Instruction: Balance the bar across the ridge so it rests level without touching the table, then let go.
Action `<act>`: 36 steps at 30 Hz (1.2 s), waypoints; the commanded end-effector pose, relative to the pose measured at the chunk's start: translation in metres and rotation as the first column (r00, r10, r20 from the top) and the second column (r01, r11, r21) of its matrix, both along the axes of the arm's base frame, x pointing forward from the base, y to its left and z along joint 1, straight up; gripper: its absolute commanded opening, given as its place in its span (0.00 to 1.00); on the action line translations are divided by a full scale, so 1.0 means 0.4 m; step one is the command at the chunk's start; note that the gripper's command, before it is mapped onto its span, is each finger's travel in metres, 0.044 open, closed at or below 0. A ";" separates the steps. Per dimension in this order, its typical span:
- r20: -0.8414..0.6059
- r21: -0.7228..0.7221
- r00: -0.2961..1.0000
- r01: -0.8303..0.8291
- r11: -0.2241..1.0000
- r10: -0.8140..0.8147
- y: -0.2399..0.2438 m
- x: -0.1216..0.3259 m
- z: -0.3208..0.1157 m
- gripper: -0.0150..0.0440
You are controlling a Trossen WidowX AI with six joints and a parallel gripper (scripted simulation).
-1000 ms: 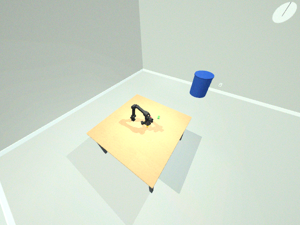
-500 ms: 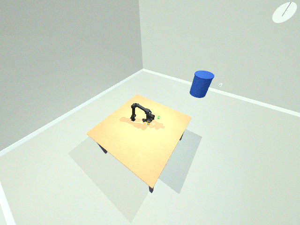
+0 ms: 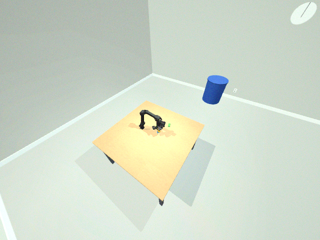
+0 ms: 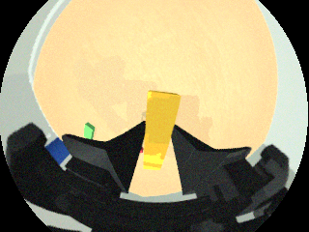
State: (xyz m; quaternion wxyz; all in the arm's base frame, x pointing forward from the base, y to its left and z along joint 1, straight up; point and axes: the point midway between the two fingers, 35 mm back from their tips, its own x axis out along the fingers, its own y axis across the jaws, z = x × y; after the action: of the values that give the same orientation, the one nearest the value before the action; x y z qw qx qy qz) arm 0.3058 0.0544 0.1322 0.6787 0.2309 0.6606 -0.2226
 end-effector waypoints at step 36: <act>-0.002 0.002 1.000 0.003 1.000 -0.003 0.000 -0.001 -0.085 0.25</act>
State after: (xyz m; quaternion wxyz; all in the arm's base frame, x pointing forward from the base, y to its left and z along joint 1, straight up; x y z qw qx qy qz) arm 0.3055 0.0539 0.0982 0.6775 0.2310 0.6614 -0.2240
